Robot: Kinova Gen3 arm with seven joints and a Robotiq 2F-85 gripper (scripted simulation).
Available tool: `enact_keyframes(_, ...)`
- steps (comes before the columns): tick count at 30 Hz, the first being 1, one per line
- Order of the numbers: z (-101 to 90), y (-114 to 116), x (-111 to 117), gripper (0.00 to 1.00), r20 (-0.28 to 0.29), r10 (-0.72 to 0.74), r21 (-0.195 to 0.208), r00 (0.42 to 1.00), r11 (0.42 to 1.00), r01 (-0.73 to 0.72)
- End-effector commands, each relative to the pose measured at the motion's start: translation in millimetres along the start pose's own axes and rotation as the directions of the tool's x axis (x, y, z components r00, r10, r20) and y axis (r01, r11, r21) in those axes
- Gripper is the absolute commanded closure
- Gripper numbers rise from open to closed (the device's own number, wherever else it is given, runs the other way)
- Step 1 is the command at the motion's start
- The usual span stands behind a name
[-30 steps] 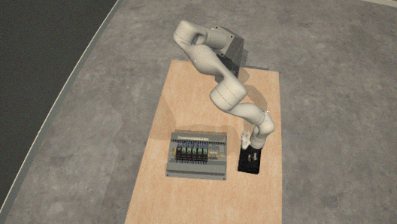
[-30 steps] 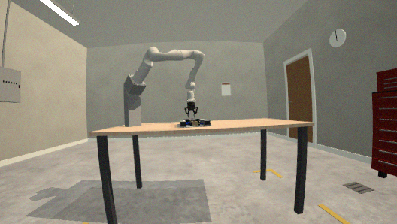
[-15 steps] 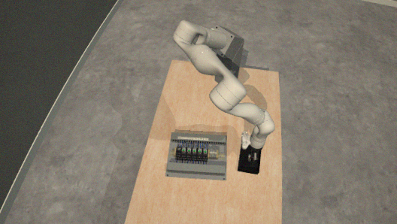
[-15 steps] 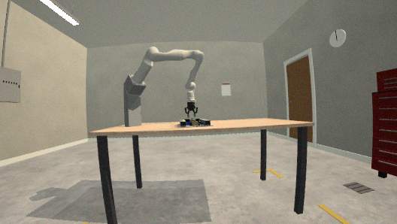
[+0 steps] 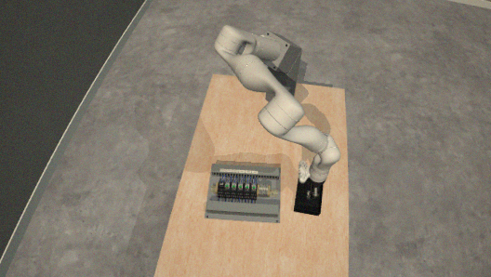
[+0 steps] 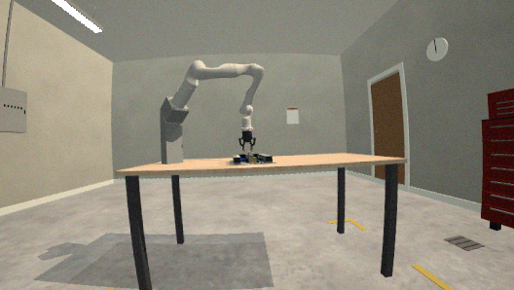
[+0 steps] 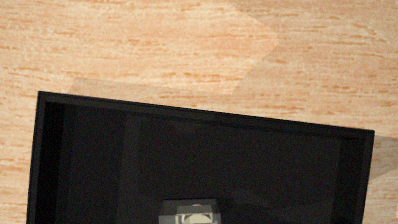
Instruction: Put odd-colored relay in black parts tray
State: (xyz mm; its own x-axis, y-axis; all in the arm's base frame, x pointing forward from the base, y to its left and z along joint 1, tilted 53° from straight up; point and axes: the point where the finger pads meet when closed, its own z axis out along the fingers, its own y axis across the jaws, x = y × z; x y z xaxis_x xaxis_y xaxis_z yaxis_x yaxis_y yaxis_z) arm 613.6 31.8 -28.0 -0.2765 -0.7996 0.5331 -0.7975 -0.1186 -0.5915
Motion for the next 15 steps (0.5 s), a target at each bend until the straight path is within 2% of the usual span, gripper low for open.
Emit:
enact_keyframes(1,-19.0,-1,-1,0.39,0.002,-0.008,0.001,1.000,1.000,0.008)
enact_keyframes(5,-42.9,-1,-1,0.39,0.002,-0.008,0.001,1.000,1.000,0.008)
enact_keyframes(7,-42.9,-1,-1,0.39,0.002,-0.008,0.001,1.000,1.000,0.008)
enact_keyframes(11,-62.9,-1,-1,0.39,0.002,-0.008,0.001,1.000,1.000,0.008)
enact_keyframes(15,-72.4,-1,-1,0.39,0.002,-0.008,0.001,1.000,1.000,0.008)
